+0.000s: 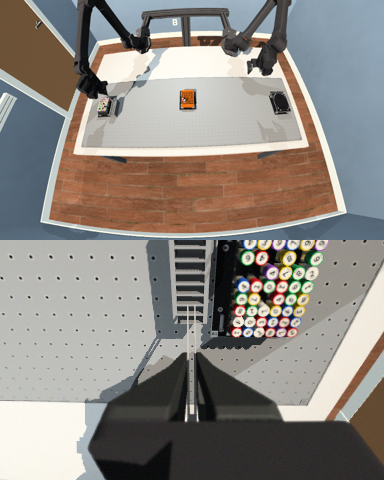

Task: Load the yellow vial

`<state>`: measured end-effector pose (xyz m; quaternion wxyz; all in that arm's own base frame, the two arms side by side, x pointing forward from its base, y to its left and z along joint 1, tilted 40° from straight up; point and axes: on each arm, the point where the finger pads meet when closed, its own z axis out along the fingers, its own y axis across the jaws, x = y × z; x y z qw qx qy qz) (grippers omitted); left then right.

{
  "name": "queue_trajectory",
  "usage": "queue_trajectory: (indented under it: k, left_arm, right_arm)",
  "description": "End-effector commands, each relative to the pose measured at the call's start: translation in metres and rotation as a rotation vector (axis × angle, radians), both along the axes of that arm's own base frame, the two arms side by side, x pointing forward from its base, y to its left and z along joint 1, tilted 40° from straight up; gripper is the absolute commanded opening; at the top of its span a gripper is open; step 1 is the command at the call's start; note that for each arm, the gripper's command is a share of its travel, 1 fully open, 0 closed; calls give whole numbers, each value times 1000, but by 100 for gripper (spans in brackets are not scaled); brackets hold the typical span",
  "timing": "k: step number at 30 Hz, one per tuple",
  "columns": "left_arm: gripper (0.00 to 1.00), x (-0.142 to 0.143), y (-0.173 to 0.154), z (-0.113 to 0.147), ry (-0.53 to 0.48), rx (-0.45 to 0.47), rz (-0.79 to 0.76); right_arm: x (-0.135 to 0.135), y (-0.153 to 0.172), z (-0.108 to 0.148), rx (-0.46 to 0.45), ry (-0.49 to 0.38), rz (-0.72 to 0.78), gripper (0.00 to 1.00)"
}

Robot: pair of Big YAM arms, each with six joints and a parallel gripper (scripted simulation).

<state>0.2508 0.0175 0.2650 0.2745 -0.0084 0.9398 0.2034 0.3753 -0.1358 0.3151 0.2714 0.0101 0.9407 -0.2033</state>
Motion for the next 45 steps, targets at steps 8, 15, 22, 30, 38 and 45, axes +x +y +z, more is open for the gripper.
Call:
queue_trajectory:
  k: [8,15,22,30,38,45]
  left_arm:
    - [100,4,-3,12,-30,-11,6]
    - [100,4,-3,12,-30,-11,6]
    - [100,4,-3,12,-30,-11,6]
    - [100,4,-3,12,-30,-11,6]
    - [100,4,-3,12,-30,-11,6]
    - [100,4,-3,12,-30,-11,6]
  right_arm:
    - [13,3,26,-14,-60,14,7]
    - [5,0,17,-9,-37,3,7]
    - [5,0,17,-9,-37,3,7]
    - [6,0,17,-9,-37,3,7]
    - [6,0,16,-9,-37,3,7]
    - [6,0,16,-9,-37,3,7]
